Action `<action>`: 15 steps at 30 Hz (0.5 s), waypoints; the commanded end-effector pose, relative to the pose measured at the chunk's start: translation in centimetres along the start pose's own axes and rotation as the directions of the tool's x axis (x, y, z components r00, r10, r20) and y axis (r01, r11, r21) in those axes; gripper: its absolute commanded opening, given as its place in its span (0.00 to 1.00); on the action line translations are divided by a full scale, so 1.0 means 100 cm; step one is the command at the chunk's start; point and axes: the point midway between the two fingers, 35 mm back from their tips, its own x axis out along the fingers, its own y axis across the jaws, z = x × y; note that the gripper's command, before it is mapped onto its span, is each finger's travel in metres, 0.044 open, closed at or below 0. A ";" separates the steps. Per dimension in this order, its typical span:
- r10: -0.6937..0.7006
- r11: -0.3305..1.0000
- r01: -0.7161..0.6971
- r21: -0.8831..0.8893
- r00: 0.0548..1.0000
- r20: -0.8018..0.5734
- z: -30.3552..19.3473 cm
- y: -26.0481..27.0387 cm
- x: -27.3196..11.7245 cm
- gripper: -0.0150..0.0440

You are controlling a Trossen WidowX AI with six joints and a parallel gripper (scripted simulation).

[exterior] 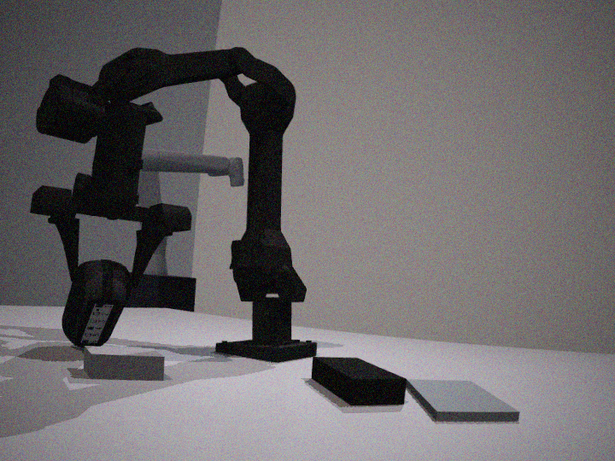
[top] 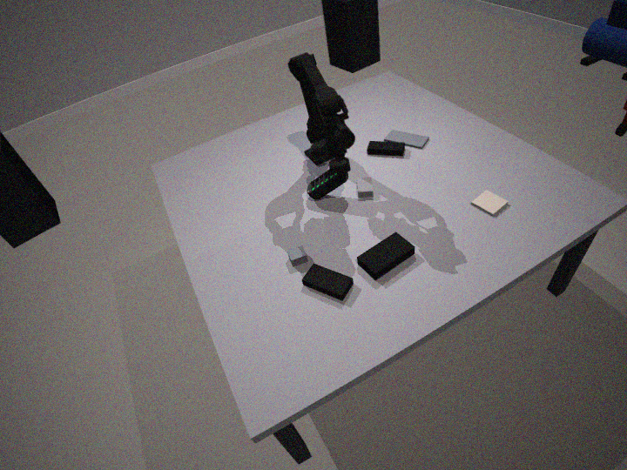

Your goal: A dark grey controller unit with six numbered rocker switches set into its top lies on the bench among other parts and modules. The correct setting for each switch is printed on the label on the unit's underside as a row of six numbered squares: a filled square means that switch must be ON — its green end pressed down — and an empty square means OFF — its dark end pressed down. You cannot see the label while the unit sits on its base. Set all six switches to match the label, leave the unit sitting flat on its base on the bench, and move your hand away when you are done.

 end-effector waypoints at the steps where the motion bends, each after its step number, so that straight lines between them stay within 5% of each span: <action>1: -0.013 1.000 0.013 0.012 1.000 0.015 0.003 -0.002 0.006 0.83; 15: -0.013 1.000 0.013 0.012 1.000 0.015 -0.004 -0.002 0.014 0.83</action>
